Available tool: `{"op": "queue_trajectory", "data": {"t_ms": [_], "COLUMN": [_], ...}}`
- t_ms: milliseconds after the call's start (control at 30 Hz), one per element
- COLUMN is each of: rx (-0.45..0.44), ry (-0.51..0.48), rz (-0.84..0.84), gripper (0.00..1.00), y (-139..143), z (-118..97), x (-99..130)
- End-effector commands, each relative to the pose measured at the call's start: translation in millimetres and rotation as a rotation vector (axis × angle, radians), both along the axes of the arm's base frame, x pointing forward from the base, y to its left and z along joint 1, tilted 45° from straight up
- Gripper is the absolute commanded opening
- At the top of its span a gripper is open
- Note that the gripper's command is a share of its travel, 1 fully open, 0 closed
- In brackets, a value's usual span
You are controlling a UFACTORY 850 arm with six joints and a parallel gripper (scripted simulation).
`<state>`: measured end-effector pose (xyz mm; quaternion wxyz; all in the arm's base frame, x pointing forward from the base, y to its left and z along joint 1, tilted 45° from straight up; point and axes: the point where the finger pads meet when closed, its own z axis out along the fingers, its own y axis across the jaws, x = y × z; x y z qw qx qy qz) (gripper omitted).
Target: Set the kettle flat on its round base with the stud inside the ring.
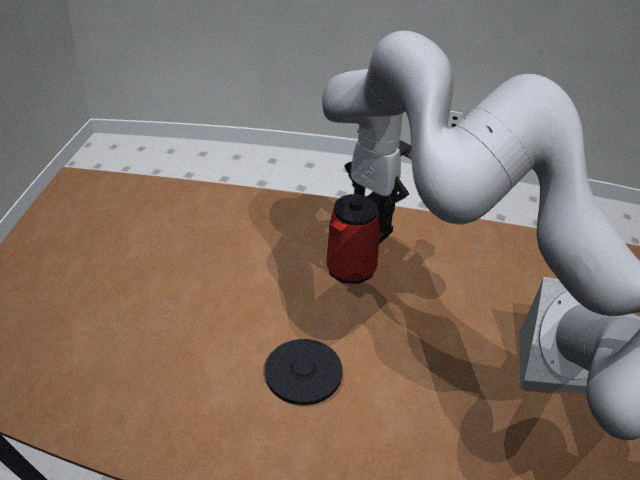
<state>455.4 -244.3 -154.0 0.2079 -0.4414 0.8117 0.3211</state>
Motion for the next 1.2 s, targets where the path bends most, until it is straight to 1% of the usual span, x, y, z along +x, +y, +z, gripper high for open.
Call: {"op": "queue_trajectory", "data": {"t_ms": [0,767,800,1167], "rx": [-0.001,-0.001,-0.001,-0.001], "ry": [-0.001,-0.001,-0.001,-0.001], "rz": [-0.001,-0.001,-0.001,-0.001], "gripper": [0.81,0.81,0.00,0.00], "y": [-1.0,-1.0,-1.0,-1.0], "z": [0.5,0.5,0.5,0.5], "x": [0.6,0.6,0.6,0.6]}}
